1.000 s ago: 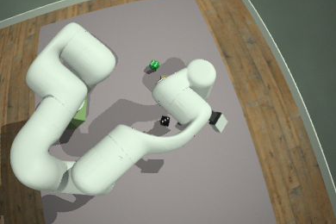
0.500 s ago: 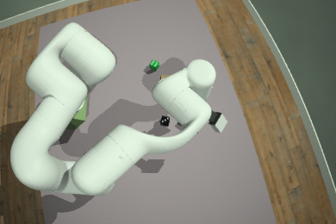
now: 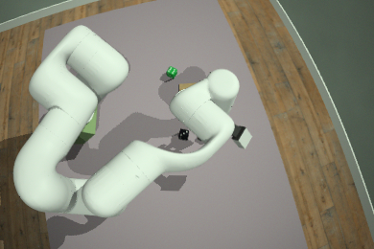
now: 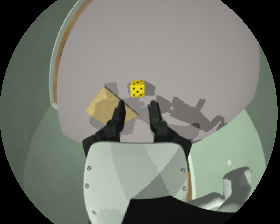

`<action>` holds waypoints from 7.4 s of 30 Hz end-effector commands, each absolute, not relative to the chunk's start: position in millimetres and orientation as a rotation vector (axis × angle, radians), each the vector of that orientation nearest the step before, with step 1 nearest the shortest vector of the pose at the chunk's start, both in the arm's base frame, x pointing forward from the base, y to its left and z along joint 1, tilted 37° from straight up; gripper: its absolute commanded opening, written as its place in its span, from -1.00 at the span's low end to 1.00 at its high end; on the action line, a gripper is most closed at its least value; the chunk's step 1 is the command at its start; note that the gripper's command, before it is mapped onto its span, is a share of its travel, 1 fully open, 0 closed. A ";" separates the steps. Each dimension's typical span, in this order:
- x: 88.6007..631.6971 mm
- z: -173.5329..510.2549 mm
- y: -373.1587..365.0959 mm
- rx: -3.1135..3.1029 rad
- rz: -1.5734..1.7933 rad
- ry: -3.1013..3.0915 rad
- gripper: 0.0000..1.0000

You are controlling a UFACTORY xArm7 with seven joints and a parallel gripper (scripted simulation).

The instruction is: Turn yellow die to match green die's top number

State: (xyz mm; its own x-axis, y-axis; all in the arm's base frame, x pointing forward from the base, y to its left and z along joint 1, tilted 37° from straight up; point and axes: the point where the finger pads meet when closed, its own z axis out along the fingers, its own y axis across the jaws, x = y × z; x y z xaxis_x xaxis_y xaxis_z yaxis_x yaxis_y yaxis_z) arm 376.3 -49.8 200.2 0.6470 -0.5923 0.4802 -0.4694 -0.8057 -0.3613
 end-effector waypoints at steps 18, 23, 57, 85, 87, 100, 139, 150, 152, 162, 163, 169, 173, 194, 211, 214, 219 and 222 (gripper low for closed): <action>393.2 179.4 -49.9 -2.660 -0.889 0.869 -0.05; 396.7 174.8 -49.8 -2.660 -0.889 0.869 -0.05; 400.1 170.3 -49.8 -2.660 -0.889 0.869 -0.05; 400.4 170.6 -49.9 -2.660 -0.889 0.869 -0.05; 400.5 170.7 -50.0 -2.660 -0.889 0.869 -0.05; 400.6 170.7 -50.0 -2.660 -0.889 0.869 -0.05; 406.9 162.3 -49.9 -2.660 -0.889 0.869 -0.05; 419.4 145.9 -49.8 -2.660 -0.889 0.869 -0.05; 420.0 145.1 -49.8 -2.660 -0.889 0.869 -0.05; 421.3 143.4 -49.7 -2.660 -0.889 0.869 -0.05; 421.3 143.4 -49.7 -2.660 -0.889 0.869 -0.05; 421.3 143.4 -49.7 -2.660 -0.889 0.869 -0.05; 421.3 143.4 -49.7 -2.660 -0.889 0.869 -0.05; 421.3 143.4 -49.7 -2.660 -0.889 0.869 -0.47; 421.3 143.4 -49.7 -2.660 -0.889 0.869 -0.47; 421.3 143.4 -49.7 -2.660 -0.889 0.869 -0.47; 421.3 143.4 -49.7 -2.660 -0.889 0.869 -0.47; 421.3 143.4 -49.7 -2.660 -0.889 0.869 -0.47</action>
